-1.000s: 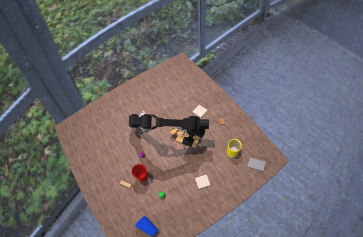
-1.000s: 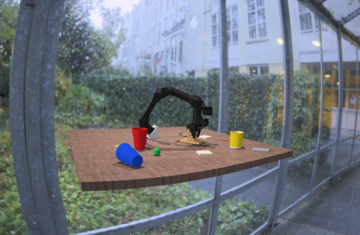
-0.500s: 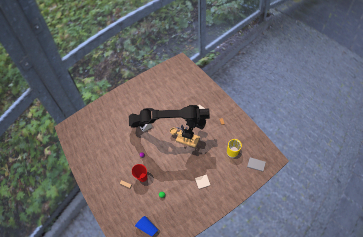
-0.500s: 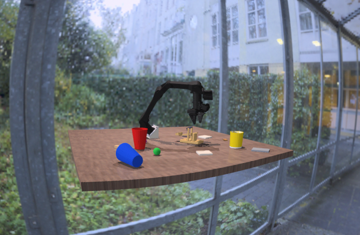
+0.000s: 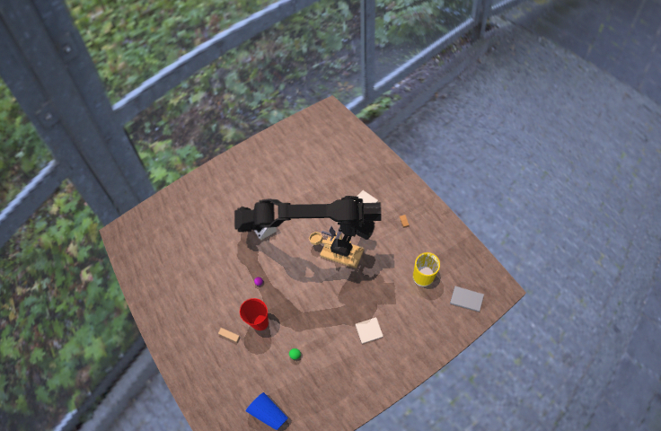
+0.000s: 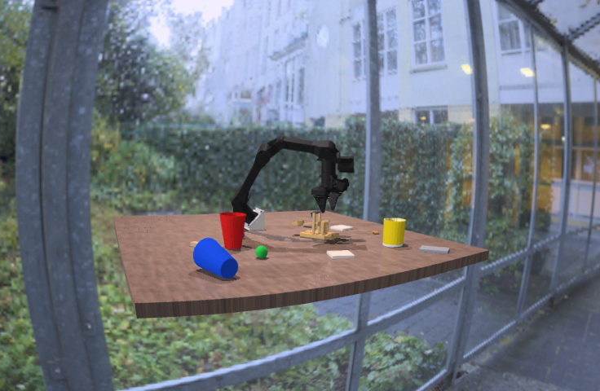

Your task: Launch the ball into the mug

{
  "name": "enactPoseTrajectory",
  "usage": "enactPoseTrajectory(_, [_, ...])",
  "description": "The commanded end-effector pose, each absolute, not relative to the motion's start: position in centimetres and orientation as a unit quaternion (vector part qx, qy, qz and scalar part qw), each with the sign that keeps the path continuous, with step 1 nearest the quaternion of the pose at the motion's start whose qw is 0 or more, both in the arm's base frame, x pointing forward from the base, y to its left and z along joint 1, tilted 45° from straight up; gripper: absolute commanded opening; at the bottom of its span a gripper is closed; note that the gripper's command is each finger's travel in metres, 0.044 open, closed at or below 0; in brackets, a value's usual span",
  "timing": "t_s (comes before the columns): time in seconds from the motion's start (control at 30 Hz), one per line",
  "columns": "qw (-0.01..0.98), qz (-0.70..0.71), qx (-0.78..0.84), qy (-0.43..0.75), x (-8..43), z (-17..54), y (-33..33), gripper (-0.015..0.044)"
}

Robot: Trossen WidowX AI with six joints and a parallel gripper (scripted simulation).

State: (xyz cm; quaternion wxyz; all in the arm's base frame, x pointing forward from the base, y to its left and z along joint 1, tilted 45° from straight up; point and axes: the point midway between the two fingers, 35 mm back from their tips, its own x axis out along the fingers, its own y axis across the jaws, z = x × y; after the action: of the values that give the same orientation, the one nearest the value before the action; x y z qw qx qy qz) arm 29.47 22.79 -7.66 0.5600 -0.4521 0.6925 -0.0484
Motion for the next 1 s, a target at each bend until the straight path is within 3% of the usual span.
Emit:
enactPoseTrajectory(0.0, [0.551, -0.053, -0.456, 0.697, 29.3, -9.2, 20.9, 0.044])
enactPoseTrajectory(0.97, [0.551, -0.053, -0.456, 0.697, 29.4, -12.1, 18.2, 0.044])
